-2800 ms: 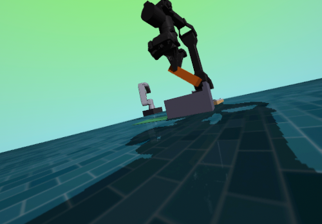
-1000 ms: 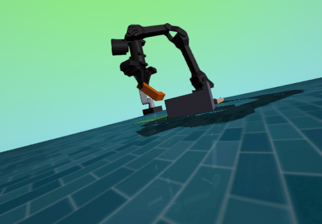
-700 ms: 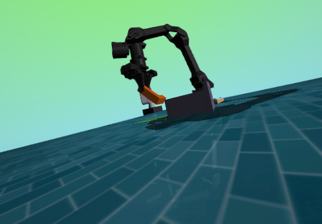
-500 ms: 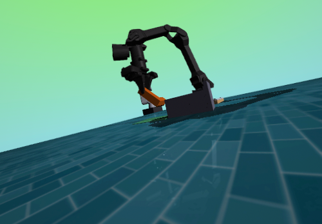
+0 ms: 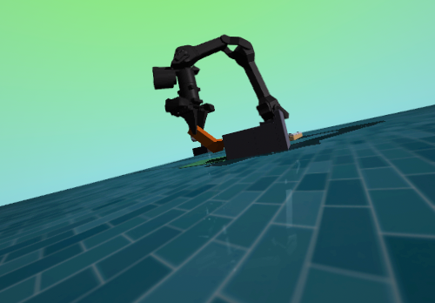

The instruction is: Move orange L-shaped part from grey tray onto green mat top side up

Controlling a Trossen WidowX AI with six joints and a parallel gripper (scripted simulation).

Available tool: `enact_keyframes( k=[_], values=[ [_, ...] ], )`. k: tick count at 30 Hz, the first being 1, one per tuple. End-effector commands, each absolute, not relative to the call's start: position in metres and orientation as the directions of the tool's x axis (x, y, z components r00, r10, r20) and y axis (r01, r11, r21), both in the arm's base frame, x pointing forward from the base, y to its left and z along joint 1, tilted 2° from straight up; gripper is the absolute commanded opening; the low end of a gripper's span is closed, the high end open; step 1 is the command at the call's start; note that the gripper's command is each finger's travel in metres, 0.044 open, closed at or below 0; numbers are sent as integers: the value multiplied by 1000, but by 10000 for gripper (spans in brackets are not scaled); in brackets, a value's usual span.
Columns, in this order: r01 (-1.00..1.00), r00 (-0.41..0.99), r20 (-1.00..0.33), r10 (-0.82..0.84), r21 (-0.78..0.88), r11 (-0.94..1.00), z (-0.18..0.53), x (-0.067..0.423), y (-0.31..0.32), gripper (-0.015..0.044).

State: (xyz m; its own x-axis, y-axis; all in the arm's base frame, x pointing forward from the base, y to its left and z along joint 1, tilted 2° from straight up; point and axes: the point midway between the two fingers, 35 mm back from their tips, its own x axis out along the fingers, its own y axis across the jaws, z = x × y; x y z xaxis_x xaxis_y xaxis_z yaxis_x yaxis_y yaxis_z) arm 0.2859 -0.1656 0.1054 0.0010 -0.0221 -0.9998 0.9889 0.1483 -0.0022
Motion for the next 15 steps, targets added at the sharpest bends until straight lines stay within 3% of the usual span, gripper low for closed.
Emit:
enact_keyframes(
  k=[1, 15],
  values=[
    [988, -3, -1000, -24, -6, 152, 99, 285, -166, 0],
    [988, -3, -1000, -24, -7, 152, 86, 285, -166, 0]
  ],
)
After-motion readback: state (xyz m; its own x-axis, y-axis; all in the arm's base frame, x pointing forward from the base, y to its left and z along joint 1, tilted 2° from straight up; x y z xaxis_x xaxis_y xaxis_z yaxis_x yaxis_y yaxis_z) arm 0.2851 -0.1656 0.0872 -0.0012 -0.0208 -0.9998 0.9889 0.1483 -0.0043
